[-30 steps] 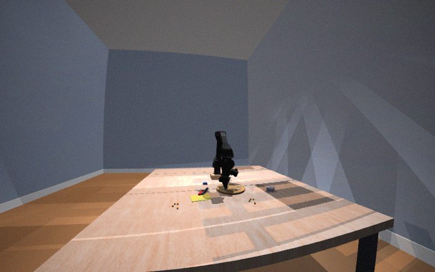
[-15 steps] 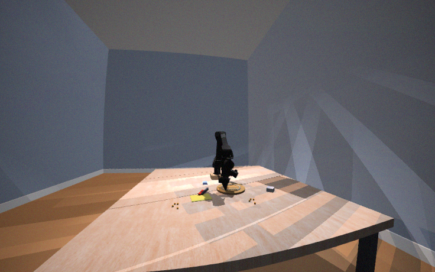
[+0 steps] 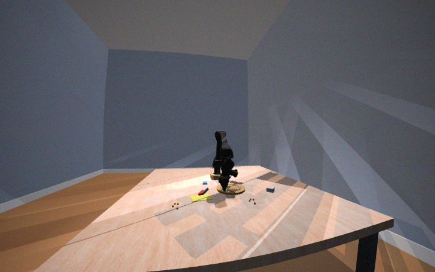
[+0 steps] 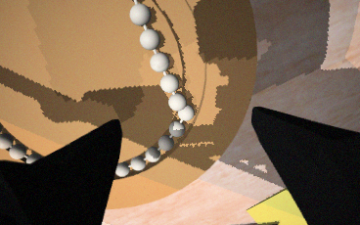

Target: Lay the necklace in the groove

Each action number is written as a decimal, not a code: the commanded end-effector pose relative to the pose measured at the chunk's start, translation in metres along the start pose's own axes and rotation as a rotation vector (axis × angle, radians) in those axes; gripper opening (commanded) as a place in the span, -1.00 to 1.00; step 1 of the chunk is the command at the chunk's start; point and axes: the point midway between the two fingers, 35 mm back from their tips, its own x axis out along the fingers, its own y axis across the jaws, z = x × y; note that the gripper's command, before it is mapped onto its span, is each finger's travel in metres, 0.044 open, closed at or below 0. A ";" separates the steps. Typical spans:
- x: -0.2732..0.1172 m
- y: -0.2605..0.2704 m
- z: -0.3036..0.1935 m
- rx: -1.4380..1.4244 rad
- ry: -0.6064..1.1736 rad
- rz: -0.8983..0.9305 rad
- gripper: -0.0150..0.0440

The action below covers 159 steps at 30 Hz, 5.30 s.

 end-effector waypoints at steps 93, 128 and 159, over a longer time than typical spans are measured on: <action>0.003 0.004 0.012 -0.382 -0.001 -0.001 -0.49; 0.002 -0.005 0.014 -0.383 -0.001 -0.003 0.31; -0.012 0.001 0.029 -0.364 -0.001 0.000 0.64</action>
